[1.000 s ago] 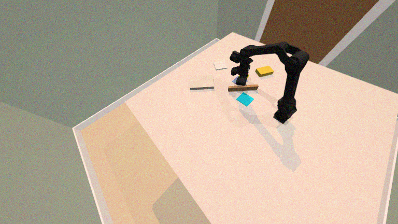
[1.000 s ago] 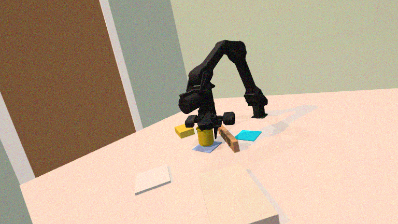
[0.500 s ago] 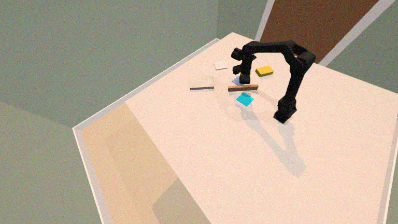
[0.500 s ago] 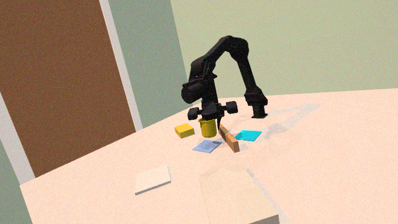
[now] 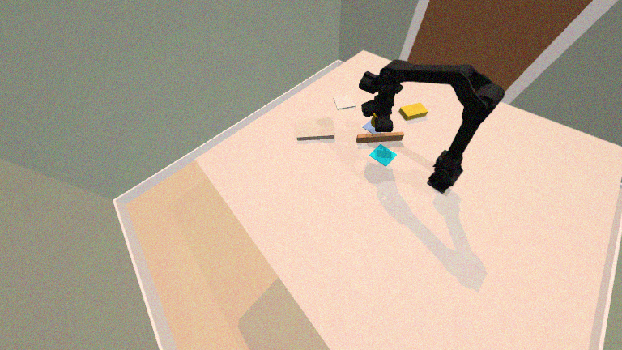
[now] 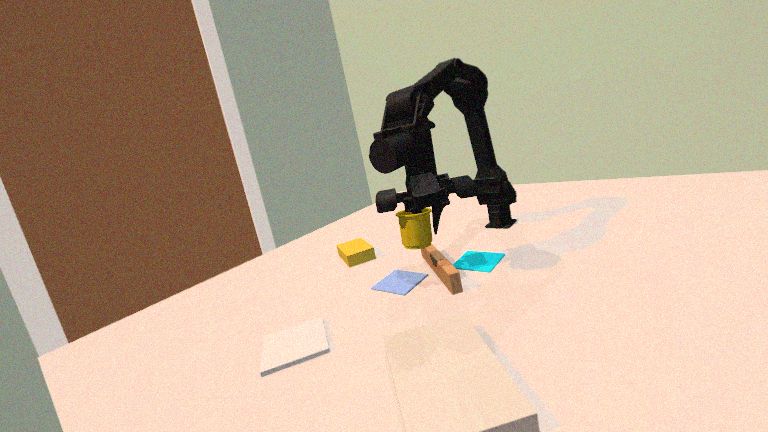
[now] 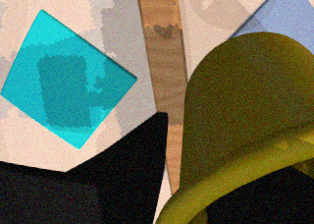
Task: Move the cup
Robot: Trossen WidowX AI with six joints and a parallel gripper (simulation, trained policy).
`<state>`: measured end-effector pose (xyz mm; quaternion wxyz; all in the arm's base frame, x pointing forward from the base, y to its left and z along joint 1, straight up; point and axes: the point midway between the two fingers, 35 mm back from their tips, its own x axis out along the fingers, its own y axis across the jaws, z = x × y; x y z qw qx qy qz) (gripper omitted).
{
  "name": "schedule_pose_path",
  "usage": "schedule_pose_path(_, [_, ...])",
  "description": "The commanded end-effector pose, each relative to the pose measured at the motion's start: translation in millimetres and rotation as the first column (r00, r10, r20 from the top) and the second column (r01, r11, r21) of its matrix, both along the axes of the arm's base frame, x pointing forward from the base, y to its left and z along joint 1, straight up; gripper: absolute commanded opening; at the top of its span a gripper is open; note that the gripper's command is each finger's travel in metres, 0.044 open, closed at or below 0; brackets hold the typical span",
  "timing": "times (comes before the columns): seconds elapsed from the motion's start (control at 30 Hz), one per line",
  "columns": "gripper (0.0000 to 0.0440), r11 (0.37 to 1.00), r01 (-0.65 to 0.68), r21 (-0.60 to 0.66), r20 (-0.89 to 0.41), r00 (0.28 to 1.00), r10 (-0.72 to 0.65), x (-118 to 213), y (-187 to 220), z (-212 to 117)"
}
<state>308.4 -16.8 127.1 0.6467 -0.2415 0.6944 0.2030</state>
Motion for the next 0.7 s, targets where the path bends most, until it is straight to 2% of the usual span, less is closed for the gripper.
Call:
schedule_pose_path(0.0, [0.0014,1.0,-0.022,0.003,0.019,1.0,0.022,-4.1,13.0,7.6])
schedule_pose_path(0.67, [0.0,0.997,-0.081,-0.01,0.08,0.993,0.081,-30.8,60.1,12.0])
